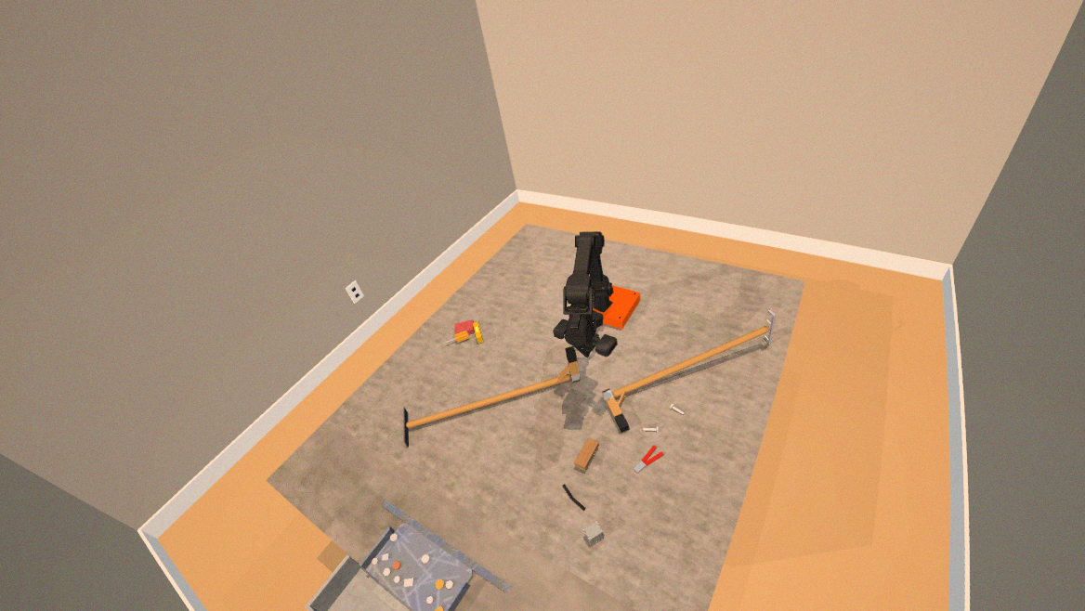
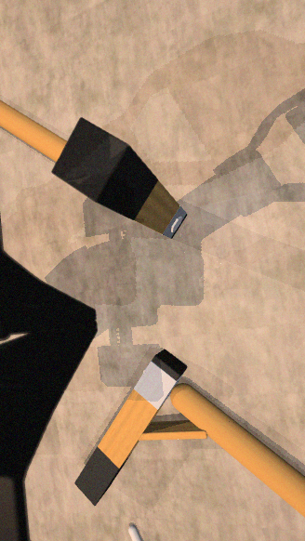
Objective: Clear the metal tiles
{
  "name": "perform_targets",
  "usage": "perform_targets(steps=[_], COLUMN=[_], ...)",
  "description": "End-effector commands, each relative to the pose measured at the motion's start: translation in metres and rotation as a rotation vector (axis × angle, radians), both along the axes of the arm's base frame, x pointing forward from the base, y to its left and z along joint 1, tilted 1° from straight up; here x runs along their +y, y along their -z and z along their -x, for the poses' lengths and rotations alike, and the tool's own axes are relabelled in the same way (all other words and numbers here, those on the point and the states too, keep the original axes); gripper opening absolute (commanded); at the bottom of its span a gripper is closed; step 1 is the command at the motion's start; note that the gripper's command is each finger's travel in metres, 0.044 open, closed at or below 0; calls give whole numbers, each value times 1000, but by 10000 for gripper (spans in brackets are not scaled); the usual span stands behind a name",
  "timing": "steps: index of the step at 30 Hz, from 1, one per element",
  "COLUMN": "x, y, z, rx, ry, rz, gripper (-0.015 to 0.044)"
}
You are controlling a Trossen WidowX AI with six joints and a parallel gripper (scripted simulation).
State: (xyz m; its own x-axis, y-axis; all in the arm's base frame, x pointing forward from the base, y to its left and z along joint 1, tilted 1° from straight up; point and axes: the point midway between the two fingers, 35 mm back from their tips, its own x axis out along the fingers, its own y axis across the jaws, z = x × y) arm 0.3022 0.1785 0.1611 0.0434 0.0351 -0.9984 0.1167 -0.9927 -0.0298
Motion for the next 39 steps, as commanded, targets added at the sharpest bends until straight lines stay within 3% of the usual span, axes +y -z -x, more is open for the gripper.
perform_targets(steps=[1, 39], x=[-1, 2], y=[12, 75], z=[0, 2], rx=[5, 6], ry=[-3, -3], rz=[8, 7], gripper=[0, 0])
